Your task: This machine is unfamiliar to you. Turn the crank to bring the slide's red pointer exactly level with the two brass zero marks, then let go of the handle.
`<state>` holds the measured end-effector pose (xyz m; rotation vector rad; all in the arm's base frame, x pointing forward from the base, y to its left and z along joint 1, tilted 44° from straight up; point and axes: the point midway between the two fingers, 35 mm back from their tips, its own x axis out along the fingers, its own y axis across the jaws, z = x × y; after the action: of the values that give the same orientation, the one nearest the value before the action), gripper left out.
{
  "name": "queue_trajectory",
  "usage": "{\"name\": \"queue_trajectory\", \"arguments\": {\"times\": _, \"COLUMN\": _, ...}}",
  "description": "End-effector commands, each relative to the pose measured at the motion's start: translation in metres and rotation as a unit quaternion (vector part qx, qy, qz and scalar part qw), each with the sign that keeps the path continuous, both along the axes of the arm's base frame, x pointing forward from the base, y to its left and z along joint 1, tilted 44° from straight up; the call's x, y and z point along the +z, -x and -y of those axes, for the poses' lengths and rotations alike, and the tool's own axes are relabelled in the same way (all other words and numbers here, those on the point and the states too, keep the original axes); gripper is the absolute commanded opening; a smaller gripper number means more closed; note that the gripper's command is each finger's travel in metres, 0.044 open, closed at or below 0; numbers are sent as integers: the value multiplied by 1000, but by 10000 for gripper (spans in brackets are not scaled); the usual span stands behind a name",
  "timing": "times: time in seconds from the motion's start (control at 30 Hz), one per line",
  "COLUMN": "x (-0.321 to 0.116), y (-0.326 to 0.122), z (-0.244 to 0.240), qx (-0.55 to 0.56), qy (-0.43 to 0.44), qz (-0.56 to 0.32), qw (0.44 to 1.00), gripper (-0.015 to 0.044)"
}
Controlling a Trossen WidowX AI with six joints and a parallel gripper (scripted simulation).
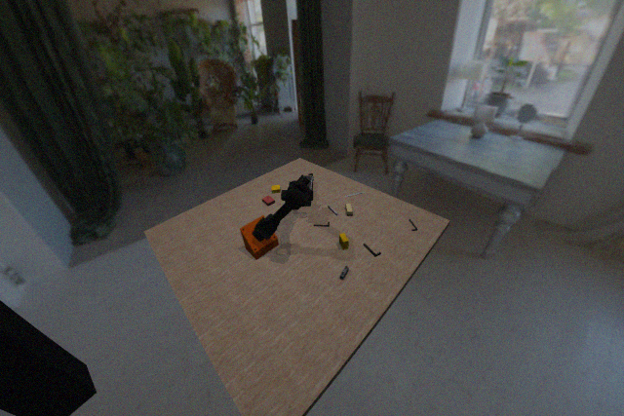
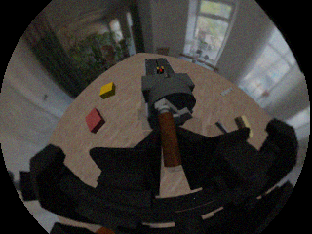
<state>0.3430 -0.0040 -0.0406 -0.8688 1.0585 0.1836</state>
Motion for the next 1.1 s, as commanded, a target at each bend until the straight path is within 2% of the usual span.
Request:
{"name": "queue_trajectory", "arguments": {"times": 0.0, "x": -8, "y": 5, "z": -1, "qx": 2, "qy": -5, "qz": -11, "qw": 1000, "gripper": 0}}
{"name": "queue_trajectory", "arguments": {"times": 1.07, "x": -20, "y": 9, "z": 5, "qx": 2, "qy": -5, "qz": -11, "qw": 1000, "gripper": 0}}
